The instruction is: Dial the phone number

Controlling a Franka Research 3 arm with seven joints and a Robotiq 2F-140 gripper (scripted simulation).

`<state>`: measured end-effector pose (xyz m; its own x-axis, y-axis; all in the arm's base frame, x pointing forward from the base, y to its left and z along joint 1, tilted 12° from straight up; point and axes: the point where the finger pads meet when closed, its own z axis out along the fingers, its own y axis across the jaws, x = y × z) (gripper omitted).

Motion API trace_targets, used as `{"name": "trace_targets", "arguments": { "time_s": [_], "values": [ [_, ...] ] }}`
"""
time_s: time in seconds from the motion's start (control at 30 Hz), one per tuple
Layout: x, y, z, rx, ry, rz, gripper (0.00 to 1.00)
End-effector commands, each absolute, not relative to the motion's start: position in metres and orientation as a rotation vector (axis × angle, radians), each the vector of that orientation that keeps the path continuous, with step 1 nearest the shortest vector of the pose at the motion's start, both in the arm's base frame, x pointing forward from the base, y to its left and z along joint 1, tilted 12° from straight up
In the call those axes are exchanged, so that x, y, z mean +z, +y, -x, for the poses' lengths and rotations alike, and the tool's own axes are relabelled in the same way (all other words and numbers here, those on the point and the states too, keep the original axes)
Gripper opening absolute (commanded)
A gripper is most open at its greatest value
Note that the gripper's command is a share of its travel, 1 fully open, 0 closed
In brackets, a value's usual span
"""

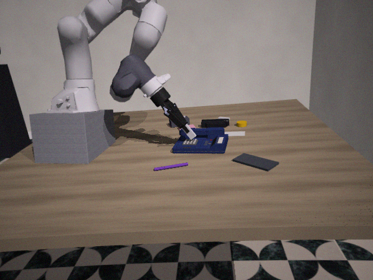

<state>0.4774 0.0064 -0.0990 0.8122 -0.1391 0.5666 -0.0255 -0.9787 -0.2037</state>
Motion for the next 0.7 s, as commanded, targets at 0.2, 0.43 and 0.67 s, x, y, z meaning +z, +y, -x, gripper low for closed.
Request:
{"name": "trace_targets", "arguments": {
  "time_s": [0.2,0.43,0.67],
  "values": [
    [-0.096,0.023,-0.478,-0.899,0.142,2.814,0.0],
    [-0.095,0.025,-0.479,-0.899,0.142,2.814,0.0],
    [-0.1,0.026,-0.479,-0.899,0.142,2.814,0.0]
  ]
}}
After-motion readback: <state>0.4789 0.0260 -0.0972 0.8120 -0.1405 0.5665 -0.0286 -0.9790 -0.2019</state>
